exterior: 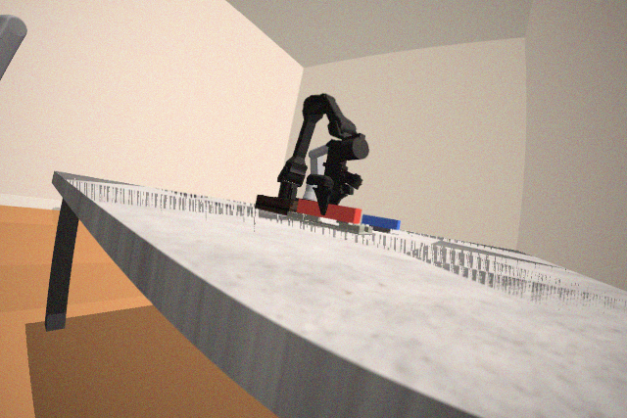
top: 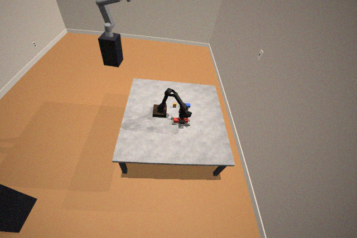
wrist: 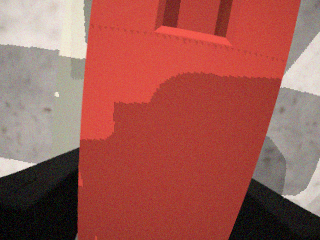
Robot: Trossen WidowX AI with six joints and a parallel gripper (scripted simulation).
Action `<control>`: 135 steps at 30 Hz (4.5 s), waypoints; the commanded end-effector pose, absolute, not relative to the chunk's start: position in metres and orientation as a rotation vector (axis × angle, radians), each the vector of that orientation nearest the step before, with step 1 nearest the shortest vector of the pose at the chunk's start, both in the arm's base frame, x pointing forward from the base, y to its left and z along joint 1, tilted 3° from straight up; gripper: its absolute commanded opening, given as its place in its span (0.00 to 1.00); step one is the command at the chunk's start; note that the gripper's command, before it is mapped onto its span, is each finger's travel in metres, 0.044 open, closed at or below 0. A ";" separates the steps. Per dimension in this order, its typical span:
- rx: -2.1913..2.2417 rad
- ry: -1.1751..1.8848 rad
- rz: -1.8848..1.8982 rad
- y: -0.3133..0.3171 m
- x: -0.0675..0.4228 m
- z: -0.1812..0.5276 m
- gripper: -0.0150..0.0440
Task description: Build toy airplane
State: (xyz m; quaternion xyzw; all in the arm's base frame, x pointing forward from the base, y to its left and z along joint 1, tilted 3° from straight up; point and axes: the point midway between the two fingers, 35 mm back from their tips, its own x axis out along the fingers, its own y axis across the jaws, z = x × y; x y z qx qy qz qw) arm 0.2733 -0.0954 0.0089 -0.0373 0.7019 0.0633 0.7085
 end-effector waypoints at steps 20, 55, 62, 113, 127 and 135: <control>-0.083 1.557 0.140 -0.096 0.273 0.009 1.00; -0.096 1.553 0.170 0.072 0.329 0.111 1.00; -0.063 1.553 0.158 0.170 0.318 0.110 1.00; -0.061 1.553 0.157 0.177 0.318 0.019 0.91; -0.061 1.553 0.157 0.177 0.318 0.019 0.52; -0.048 1.565 0.151 0.177 0.319 0.026 0.25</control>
